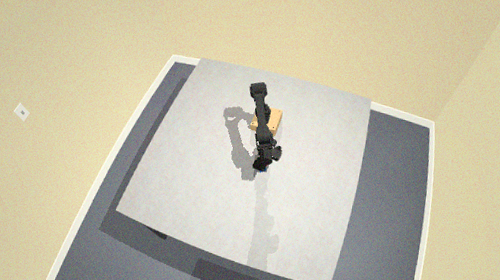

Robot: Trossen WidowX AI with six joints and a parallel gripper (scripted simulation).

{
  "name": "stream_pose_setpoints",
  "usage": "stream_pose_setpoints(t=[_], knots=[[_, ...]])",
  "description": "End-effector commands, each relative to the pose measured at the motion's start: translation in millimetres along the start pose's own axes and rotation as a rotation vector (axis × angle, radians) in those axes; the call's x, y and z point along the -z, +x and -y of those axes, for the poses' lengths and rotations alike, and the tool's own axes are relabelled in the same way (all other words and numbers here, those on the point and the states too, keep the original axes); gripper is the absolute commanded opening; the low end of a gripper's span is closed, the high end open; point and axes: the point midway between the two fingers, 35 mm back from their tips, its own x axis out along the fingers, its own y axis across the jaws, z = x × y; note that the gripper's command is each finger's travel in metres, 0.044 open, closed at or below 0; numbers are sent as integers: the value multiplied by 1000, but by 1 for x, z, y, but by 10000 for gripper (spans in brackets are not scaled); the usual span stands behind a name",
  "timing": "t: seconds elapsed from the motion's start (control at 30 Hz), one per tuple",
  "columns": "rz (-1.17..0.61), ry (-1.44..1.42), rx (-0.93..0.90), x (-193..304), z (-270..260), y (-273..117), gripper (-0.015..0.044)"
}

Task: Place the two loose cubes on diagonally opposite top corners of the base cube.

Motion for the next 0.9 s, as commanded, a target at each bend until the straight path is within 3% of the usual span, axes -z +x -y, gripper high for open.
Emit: stream_pose_setpoints(t=[0.0, 0.87], knots=[[5, -4, -5, -1, -1, 7, 105], [5, -2, -5, 0, -2, 50, 105]])
